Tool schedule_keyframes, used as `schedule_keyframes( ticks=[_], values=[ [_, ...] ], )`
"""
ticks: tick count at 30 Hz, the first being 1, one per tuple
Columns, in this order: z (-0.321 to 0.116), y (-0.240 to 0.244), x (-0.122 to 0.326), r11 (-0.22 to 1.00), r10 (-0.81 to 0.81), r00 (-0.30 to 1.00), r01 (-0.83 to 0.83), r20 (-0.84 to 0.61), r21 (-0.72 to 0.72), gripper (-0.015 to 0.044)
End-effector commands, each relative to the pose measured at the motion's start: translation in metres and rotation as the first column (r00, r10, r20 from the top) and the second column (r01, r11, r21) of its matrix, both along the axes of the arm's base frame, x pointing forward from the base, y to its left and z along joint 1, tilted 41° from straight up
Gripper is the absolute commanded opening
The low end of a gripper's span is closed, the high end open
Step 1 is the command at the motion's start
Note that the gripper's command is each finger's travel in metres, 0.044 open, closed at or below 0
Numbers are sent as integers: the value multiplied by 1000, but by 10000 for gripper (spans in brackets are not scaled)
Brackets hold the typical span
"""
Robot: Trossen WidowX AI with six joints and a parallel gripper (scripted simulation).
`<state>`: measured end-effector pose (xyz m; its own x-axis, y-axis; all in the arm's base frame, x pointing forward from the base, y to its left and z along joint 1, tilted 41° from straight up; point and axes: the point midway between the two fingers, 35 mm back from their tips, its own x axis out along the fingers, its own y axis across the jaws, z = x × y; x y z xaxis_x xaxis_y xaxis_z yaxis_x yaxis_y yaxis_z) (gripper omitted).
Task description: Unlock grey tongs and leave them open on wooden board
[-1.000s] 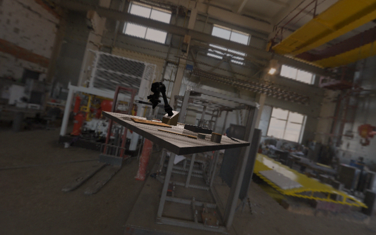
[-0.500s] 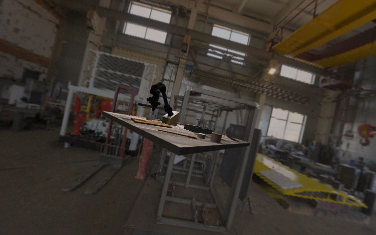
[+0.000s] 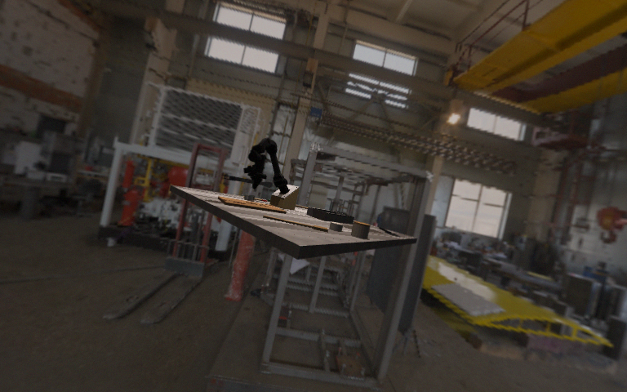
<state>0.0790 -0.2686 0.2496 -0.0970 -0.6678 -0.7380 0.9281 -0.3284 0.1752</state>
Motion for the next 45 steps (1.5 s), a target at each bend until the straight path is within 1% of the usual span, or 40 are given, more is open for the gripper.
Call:
schedule_keyframes(
  ticks=[1,32,39,45],
  values=[
    [-8,-4,-1,1000,5,1000,-5,-4,8,-150],
    [-47,-35,-11,1000,6,1000,-6,-9,2,-150],
    [-49,-36,-12,1000,6,1000,-6,-9,2,-150],
    [-46,-36,-12,1000,0,1000,0,-7,-3,8]
  ],
)
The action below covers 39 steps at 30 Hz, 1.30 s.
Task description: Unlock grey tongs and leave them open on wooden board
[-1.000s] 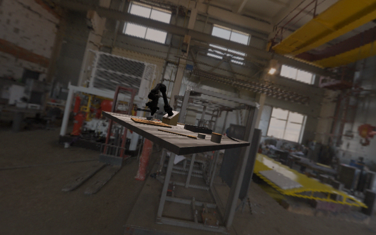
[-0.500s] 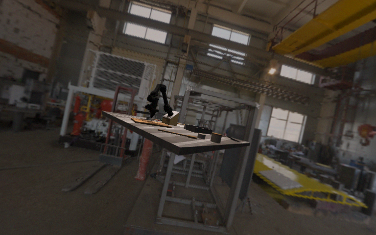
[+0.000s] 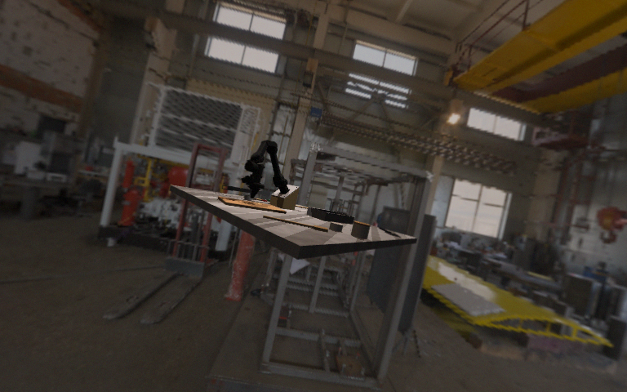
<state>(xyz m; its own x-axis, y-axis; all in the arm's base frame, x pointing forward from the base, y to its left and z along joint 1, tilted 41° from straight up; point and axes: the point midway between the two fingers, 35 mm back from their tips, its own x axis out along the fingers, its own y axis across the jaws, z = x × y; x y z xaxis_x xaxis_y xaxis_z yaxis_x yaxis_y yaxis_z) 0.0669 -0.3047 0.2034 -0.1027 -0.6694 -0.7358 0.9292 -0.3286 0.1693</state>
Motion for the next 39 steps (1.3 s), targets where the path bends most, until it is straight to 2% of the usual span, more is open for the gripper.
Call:
schedule_keyframes(
  ticks=[1,16,17,23,39],
  values=[
    [0,0,0,1000,0,1000,0,0,0,34],
    [0,0,0,1000,0,1000,0,0,0,428],
    [0,0,0,1000,0,1000,0,0,0,440],
    [17,-6,-1,1000,0,1000,0,1,-2,440],
    [155,-26,-30,1000,6,1000,-6,-3,-13,440]
  ],
)
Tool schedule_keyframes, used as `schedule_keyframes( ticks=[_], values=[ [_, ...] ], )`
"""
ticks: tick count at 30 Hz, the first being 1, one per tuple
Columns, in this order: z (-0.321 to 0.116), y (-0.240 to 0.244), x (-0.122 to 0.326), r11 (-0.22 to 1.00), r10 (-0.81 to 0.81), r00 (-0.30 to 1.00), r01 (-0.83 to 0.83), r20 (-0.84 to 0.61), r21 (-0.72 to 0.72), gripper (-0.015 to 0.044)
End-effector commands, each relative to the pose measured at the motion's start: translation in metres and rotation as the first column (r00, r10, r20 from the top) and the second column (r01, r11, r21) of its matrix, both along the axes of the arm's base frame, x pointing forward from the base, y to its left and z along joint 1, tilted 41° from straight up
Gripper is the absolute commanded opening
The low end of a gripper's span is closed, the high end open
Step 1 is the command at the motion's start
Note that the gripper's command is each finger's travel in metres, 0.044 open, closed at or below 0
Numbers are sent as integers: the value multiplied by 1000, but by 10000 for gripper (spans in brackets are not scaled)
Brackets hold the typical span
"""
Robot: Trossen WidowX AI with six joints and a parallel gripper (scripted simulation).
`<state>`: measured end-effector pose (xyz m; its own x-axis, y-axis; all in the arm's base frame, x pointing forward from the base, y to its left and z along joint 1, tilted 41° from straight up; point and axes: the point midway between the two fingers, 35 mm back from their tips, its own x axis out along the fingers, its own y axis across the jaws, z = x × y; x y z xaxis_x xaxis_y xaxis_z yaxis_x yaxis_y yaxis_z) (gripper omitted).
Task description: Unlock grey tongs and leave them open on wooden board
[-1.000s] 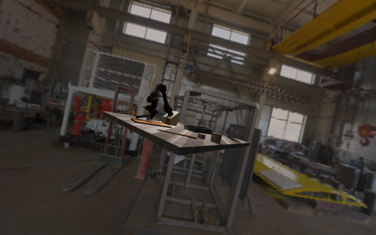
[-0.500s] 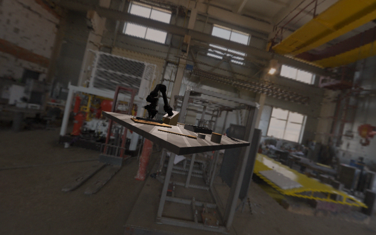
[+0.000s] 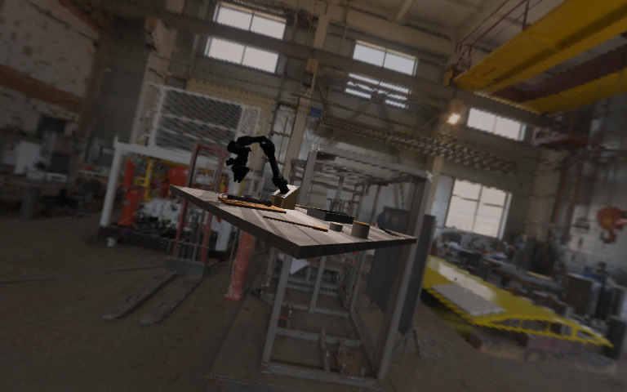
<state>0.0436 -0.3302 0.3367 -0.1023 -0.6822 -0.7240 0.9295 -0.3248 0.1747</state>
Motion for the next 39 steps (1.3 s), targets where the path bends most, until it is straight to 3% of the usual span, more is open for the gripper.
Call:
schedule_keyframes(
  ticks=[1,8,14,39],
  values=[
    [28,0,-9,1000,5,1000,-5,-3,5,440],
    [52,6,-17,1000,5,1000,-5,-5,5,440],
    [76,38,-12,1000,-2,1000,2,0,-7,440],
    [77,40,-12,1000,-2,1000,2,0,-8,440]
  ],
)
